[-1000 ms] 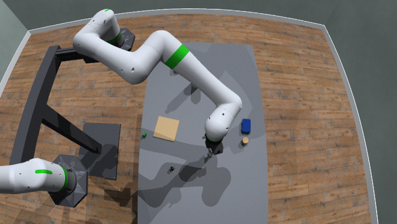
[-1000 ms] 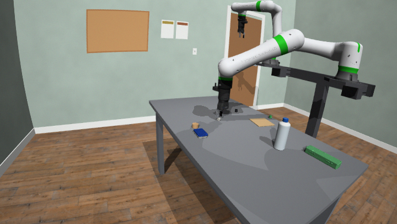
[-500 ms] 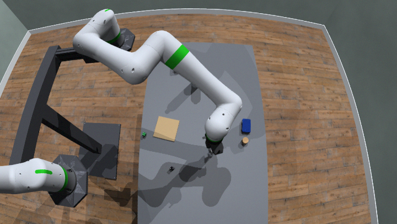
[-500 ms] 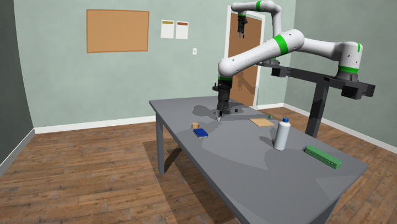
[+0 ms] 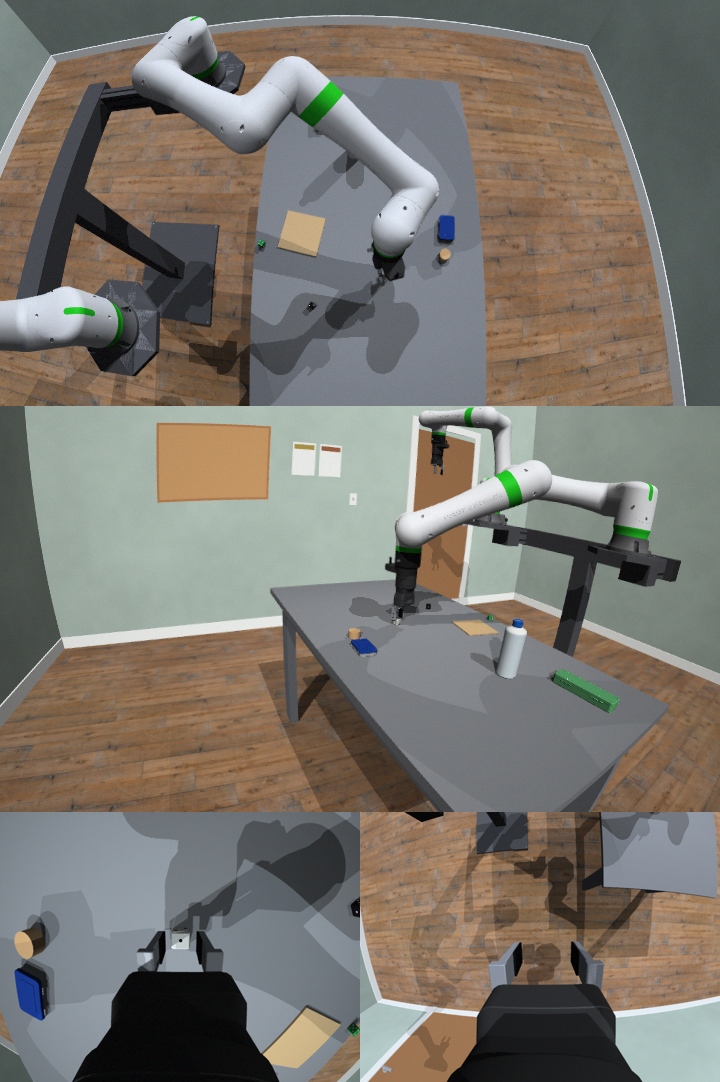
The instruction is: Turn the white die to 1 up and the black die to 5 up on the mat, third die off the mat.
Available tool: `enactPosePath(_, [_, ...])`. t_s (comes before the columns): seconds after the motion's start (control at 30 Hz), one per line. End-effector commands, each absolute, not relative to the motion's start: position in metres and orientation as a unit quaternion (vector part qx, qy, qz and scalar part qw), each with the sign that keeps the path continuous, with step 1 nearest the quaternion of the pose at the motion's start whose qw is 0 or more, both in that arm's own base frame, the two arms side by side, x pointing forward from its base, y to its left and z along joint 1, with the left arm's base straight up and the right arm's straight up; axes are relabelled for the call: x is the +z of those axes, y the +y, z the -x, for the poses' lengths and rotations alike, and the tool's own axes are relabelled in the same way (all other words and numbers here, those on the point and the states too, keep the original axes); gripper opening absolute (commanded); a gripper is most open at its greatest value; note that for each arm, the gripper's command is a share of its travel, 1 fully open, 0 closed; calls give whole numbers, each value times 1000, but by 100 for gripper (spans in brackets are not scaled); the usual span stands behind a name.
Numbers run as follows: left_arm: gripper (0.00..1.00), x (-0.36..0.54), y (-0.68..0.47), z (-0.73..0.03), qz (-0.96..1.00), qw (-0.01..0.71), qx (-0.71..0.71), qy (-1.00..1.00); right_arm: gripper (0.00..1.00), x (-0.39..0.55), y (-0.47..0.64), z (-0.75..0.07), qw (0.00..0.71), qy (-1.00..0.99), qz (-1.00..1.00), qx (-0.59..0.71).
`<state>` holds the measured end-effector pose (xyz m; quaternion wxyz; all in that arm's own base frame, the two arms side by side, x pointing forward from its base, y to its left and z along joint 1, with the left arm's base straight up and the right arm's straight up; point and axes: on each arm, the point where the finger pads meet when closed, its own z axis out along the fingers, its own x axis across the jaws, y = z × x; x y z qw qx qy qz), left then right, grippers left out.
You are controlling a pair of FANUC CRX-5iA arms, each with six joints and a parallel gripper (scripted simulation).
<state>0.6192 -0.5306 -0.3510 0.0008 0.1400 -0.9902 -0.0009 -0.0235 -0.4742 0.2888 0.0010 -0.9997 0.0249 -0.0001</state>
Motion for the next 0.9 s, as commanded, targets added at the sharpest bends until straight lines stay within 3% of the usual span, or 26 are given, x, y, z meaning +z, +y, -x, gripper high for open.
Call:
enactPosePath(0.0, [70, -353, -531, -620, -140, 0, 0, -990, 100, 290, -474, 24, 0, 25, 1000, 0])
enactPosePath(0.87, [70, -372, -531, -620, -140, 0, 0, -990, 100, 290, -474, 24, 0, 25, 1000, 0])
